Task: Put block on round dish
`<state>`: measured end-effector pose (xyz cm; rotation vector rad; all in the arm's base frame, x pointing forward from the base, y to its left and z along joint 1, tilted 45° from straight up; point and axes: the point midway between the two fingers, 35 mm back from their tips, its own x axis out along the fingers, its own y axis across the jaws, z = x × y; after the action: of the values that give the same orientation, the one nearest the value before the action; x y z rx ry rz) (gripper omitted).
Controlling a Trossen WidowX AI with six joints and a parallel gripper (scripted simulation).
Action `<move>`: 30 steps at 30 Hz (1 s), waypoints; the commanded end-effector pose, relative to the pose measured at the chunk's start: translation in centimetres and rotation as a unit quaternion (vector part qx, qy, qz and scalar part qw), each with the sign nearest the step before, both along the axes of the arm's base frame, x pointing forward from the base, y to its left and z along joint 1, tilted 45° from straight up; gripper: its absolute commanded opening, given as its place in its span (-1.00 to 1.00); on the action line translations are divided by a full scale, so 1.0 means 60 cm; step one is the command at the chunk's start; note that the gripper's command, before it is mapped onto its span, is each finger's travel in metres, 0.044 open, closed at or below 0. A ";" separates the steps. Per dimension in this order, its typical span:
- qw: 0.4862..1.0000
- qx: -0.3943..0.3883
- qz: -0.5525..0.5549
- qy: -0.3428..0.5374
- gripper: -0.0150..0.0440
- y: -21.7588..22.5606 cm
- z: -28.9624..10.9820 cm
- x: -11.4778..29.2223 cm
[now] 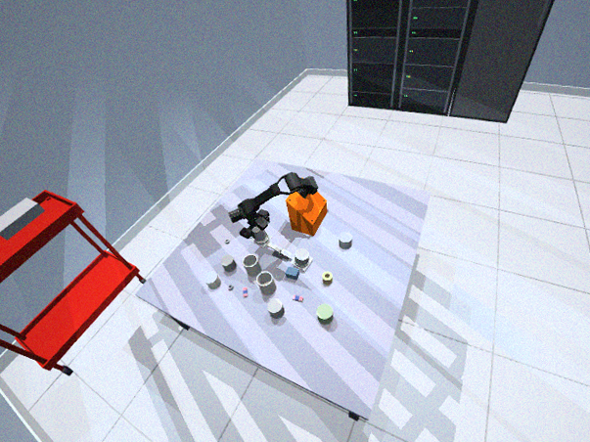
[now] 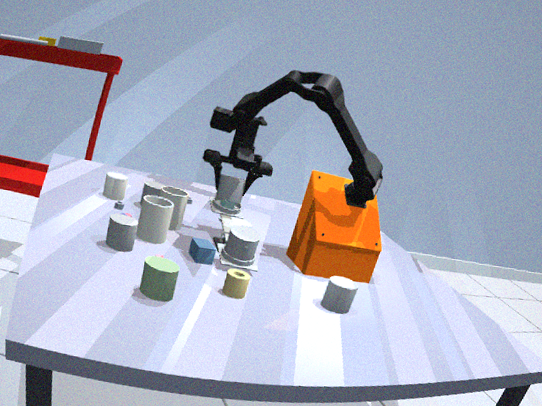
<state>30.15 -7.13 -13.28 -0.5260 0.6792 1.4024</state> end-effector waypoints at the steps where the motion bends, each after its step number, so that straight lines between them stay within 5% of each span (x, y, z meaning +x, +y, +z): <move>1: 1.000 -0.014 -0.001 -0.007 -0.49 -0.023 0.005 0.003; 30: 1.000 -0.013 0.000 -0.006 -0.49 -0.064 0.051 -0.005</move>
<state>29.85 -10.40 -10.66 -0.5437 0.6898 1.3911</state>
